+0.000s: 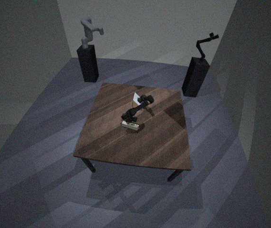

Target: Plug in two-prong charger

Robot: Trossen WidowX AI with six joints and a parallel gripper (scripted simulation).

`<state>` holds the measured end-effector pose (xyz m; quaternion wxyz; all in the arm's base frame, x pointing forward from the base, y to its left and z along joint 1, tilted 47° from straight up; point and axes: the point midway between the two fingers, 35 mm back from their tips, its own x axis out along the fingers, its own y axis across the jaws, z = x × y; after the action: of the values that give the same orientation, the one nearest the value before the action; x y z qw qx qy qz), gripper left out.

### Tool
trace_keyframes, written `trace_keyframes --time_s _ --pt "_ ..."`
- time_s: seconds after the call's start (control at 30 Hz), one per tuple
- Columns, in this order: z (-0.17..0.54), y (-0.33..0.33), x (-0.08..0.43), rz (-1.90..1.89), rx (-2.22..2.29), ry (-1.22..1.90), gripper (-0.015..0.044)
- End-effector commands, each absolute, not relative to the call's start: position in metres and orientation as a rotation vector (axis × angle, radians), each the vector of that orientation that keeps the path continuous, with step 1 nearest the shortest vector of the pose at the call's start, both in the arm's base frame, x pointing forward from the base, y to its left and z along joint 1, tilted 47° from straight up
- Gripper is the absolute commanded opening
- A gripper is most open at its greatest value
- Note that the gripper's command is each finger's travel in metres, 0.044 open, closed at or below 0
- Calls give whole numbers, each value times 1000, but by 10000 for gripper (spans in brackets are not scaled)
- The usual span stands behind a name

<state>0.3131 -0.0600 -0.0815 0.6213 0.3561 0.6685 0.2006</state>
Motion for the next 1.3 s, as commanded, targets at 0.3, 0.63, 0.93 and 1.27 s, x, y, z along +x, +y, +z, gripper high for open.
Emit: trace_keyframes --time_s 0.3,0.63,0.93,1.27 --pt "-81 -61 317 459 821 1532 0" --pt "-80 -62 317 459 821 1532 0" --pt "-80 -62 318 459 821 1532 0" --pt "-81 -62 320 459 821 1532 0"
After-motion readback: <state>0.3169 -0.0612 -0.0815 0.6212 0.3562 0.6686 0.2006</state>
